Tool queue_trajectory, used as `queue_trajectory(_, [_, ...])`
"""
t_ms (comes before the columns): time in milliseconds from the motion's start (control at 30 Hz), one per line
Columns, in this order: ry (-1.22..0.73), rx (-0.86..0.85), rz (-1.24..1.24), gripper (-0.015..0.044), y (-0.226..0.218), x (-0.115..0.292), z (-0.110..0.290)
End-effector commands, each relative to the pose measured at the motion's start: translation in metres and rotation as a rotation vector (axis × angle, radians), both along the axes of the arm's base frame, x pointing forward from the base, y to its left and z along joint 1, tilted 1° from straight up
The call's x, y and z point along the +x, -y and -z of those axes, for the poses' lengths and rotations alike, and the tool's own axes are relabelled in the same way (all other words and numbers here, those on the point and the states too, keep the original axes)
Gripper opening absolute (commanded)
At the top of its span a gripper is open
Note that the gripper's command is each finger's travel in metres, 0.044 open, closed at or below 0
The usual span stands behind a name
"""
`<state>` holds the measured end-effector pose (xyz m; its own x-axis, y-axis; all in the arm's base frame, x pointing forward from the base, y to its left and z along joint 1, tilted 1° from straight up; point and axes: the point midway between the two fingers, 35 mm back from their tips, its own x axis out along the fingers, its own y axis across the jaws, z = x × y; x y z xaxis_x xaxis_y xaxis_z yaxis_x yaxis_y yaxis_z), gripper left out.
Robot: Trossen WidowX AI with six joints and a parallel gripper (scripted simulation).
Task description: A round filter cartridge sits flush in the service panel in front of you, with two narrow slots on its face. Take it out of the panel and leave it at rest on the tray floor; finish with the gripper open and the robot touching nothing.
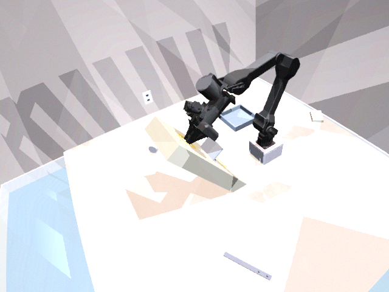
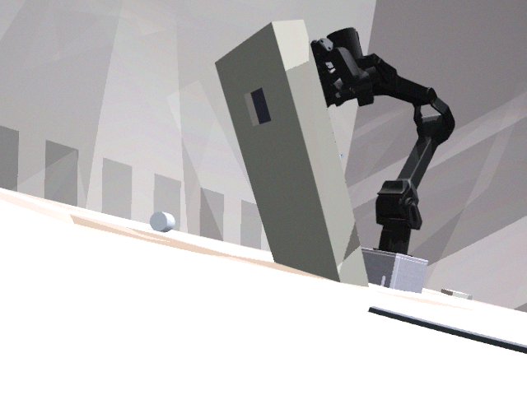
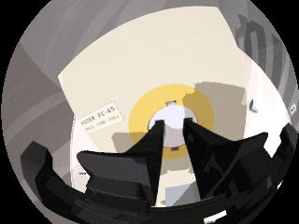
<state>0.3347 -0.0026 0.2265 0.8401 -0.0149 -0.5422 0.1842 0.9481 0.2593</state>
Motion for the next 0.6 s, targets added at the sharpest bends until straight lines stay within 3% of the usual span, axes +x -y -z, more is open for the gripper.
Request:
queue_trajectory(0, [0.002, -0.003, -0.005, 0.0093, -0.0002, 0.0035, 0.0017])
queue_trajectory(400, [-0.001, 0.0, 0.0, 0.0, 0.0, 0.0002, 0.0003])
queue_trajectory(567, [0.0, -0.056, -0.037, 0.0, -0.0001, 0.0018, 0.001])
